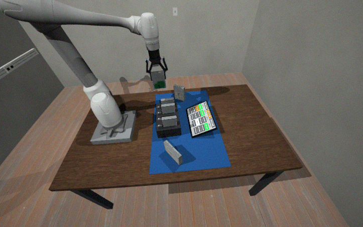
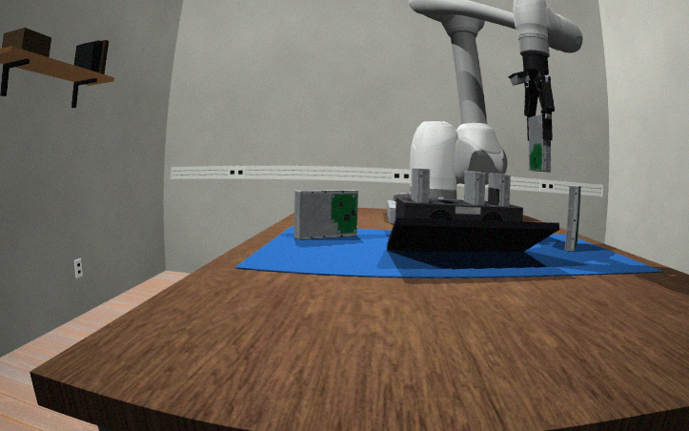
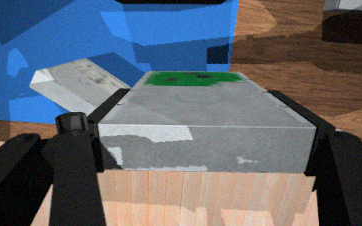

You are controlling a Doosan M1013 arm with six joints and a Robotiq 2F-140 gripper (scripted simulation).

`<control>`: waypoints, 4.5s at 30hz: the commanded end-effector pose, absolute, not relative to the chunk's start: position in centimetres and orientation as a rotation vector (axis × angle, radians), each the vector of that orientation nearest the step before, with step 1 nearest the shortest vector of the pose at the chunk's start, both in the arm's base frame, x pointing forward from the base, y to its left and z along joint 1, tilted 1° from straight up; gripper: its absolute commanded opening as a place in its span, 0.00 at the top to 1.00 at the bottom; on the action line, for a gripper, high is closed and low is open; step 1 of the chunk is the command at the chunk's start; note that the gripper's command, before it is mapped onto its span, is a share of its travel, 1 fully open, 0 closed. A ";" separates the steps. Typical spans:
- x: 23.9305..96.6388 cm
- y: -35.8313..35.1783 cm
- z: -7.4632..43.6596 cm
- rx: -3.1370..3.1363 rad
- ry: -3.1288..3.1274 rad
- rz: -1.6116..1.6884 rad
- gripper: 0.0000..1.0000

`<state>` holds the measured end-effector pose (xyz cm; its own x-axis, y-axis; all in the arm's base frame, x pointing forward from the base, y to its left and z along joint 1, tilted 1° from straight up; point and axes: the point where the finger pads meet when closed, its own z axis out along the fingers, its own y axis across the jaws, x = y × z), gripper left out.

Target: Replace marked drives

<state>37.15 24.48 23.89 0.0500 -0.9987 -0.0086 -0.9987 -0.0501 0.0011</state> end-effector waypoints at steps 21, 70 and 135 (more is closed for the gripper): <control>37.2 24.6 18.9 -2.272 2.161 0.011 0.90; 37.2 24.7 9.2 -2.272 2.161 0.011 0.90; 37.2 24.7 8.1 -2.272 2.161 0.011 0.90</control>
<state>37.19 24.63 8.17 0.0501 -0.9987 -0.0087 -0.9987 -0.0501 0.0011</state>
